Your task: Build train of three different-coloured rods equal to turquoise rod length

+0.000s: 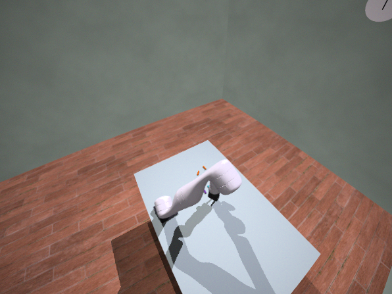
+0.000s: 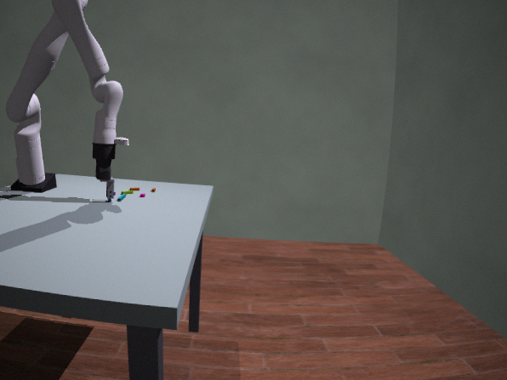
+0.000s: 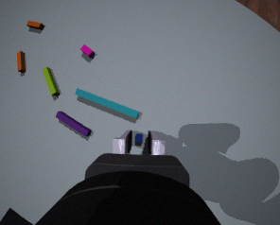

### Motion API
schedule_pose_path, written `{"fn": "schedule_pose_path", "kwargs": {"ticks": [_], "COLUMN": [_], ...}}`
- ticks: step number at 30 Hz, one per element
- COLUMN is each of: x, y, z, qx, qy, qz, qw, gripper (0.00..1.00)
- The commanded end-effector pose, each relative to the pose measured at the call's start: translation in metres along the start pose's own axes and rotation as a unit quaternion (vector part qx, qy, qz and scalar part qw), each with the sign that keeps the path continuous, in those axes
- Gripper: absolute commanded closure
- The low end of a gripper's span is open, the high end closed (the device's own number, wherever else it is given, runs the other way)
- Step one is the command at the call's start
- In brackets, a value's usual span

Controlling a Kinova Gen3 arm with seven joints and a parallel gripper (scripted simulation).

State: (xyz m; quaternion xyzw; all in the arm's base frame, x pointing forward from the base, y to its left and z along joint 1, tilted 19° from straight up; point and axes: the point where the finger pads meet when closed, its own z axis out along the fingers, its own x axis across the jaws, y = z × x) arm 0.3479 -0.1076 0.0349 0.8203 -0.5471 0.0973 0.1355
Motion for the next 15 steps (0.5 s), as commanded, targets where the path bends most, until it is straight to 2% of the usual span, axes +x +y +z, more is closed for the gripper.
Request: {"fn": "schedule_pose_path", "kwargs": {"ticks": [1, 15], "x": [-0.001, -0.001], "y": [0.000, 0.000], "z": [0.001, 0.012], "qx": [-0.001, -0.001], "qy": [-0.001, -0.001], "qz": [-0.001, -0.001], "qw": [1.000, 1.000], "gripper": [0.46, 0.46]}}
